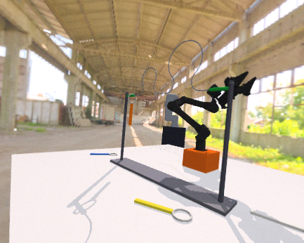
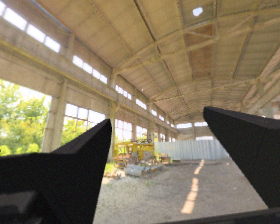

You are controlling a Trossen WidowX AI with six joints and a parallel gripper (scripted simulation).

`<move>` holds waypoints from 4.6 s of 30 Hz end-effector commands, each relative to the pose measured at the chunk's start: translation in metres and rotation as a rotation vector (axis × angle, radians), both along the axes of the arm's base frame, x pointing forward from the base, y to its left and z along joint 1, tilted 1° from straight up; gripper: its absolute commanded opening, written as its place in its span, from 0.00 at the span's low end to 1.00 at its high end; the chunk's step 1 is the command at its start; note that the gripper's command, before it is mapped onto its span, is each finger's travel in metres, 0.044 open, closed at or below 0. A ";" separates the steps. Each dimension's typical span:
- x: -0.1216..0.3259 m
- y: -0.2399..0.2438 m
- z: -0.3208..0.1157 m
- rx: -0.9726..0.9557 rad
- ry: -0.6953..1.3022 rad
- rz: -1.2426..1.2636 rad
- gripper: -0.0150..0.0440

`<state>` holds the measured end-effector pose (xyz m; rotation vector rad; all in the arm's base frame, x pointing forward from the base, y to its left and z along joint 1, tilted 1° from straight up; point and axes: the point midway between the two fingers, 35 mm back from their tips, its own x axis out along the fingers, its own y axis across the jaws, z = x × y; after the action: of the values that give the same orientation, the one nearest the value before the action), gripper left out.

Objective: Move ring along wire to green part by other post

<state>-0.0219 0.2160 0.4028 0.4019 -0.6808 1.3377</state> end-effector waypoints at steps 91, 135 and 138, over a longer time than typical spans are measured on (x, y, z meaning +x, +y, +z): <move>0.364 -0.327 -0.247 -0.601 0.359 -1.154 0.53; 0.304 -0.462 -0.250 -0.420 0.635 -1.350 0.53; 0.308 -0.463 -0.250 -0.420 0.635 -1.351 0.53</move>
<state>0.2805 -0.2457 0.1500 -0.0447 -0.0199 0.0080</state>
